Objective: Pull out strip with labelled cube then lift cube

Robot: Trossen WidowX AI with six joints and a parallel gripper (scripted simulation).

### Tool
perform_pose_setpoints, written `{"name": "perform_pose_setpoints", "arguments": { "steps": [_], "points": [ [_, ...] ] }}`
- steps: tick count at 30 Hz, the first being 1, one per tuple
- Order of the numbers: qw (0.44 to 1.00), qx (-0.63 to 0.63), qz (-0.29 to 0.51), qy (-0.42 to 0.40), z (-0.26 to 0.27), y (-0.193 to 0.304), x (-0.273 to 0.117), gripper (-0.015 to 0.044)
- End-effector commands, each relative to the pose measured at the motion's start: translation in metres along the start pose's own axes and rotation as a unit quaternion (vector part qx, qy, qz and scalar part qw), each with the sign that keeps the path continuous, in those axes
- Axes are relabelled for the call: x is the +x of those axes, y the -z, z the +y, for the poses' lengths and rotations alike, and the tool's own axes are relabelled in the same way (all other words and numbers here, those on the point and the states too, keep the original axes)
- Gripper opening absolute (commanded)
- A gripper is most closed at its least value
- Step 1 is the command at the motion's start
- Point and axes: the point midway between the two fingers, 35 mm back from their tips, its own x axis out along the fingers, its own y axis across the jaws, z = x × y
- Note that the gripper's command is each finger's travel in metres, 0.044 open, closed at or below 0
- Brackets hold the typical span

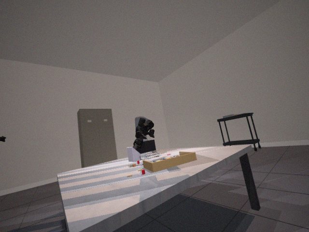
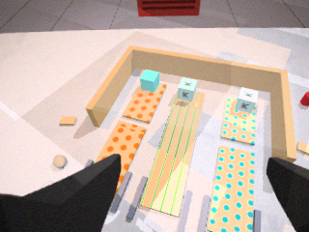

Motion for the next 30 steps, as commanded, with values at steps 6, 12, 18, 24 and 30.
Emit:
{"name": "perform_pose_setpoints", "arguments": {
  "steps": [6,12,18,24,30],
  "points": [
    [1.000,0.004,0.003,-0.002,0.000,0.000,0.001,0.0374],
    [0.993,0.039,0.108,0.008,-0.003,-0.005,0.041,0.0216],
    [0.969,0.065,0.239,0.021,0.004,0.006,0.082,0.0059],
    [0.921,0.083,0.378,0.035,0.020,0.030,0.113,0.0000],
    [0.882,0.104,0.457,0.049,0.029,0.046,0.123,0.0000]
  ]
}}
